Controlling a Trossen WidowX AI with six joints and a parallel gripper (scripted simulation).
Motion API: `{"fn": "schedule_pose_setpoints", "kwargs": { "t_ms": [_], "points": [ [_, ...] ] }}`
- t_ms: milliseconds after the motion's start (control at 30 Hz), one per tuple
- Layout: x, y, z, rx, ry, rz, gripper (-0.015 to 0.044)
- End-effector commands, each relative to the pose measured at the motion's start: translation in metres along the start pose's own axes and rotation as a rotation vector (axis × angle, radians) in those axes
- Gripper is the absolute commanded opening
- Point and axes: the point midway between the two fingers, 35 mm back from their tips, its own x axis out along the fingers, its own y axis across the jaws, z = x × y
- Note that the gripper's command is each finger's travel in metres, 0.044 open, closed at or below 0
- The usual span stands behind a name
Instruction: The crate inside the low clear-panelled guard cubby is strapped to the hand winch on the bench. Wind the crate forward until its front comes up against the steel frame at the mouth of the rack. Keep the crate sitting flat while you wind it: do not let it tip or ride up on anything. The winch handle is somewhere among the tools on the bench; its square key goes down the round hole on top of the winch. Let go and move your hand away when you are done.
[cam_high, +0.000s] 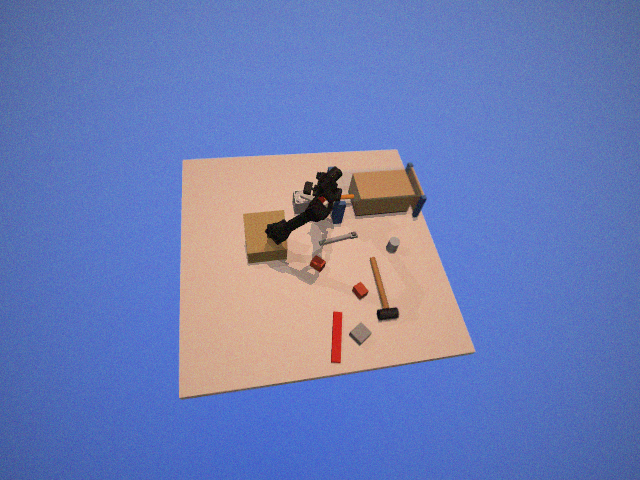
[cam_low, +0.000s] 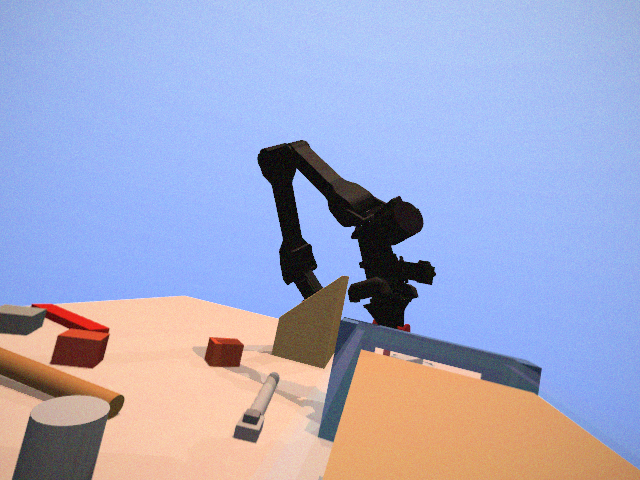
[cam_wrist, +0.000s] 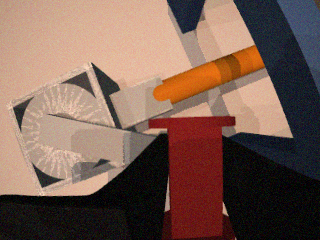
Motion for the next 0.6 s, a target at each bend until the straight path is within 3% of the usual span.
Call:
{"fn": "schedule_pose_setpoints", "kwargs": {
  "t_ms": [0,567],
  "points": [
    [0.006,0.000,0.006,-0.003,0.001,-0.003,0.0000],
    [0.013,-0.001,0.022,-0.003,0.000,-0.004,0.0000]
  ]
}}
